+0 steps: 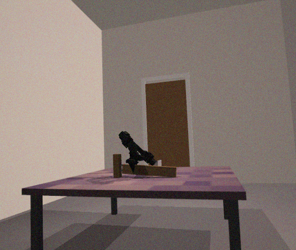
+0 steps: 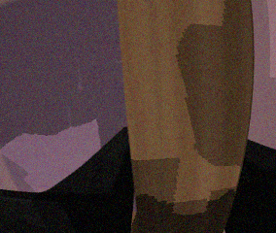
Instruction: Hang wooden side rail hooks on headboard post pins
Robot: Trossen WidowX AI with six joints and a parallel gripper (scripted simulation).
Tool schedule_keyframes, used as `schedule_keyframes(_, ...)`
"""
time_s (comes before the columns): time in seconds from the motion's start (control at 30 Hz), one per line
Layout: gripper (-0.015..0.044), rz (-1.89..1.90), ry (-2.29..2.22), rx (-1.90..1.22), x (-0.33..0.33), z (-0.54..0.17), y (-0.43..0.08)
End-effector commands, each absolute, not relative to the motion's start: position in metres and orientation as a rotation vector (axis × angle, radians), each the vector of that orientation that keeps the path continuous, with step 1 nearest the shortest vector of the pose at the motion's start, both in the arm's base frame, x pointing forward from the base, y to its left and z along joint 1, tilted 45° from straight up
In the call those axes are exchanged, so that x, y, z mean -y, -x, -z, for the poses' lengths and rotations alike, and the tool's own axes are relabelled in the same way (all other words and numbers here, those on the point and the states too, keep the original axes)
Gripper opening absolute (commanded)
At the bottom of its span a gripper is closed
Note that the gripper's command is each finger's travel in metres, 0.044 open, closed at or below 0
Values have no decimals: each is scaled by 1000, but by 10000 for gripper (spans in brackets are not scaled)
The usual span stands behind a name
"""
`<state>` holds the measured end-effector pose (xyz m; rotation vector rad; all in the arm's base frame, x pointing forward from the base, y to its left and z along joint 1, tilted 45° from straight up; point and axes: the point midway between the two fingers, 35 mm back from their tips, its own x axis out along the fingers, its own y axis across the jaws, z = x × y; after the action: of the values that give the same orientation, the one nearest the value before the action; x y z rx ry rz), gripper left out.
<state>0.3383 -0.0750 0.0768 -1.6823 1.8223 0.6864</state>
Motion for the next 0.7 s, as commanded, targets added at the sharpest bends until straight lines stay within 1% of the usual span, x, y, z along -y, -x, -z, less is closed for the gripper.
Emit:
schedule_keyframes(0.0,0,-687,1697,-1806,72,-81,-341)
schedule_keyframes(0.67,0,-687,1697,-1806,73,-83,-341)
